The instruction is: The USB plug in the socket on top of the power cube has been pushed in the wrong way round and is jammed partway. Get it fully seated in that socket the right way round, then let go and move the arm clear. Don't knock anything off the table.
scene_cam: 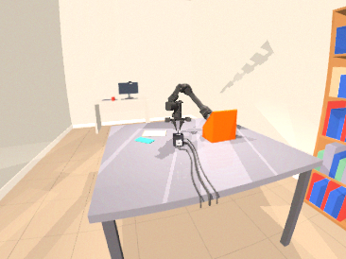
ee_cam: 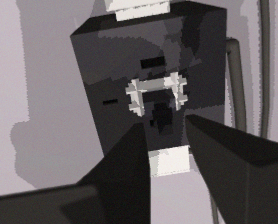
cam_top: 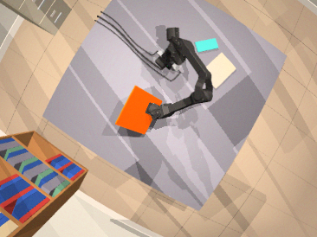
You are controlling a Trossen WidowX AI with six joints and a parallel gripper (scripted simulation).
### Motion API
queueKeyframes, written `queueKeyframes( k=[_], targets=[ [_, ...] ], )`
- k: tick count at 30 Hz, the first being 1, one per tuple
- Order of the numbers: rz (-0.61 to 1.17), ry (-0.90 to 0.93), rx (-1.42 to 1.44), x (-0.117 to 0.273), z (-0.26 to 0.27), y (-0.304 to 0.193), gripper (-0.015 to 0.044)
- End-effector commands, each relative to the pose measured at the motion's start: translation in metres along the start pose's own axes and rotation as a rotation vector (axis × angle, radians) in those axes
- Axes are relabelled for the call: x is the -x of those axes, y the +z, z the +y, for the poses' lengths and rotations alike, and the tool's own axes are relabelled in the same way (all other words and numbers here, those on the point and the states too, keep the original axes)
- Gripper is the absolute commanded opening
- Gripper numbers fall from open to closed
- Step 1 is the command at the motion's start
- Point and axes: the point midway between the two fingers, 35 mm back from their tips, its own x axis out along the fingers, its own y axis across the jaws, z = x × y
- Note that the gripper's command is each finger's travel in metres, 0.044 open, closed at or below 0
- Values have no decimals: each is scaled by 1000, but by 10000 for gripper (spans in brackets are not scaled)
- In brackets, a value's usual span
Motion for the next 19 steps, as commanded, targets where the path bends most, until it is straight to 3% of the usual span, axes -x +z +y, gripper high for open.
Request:
queueKeyframes(
  k=[1, 19],
  targets=[
    [0, 0, 0, 0, 0, 0, 95],
    [0, 0, 0, 11, 0, -1, 95]
  ],
)
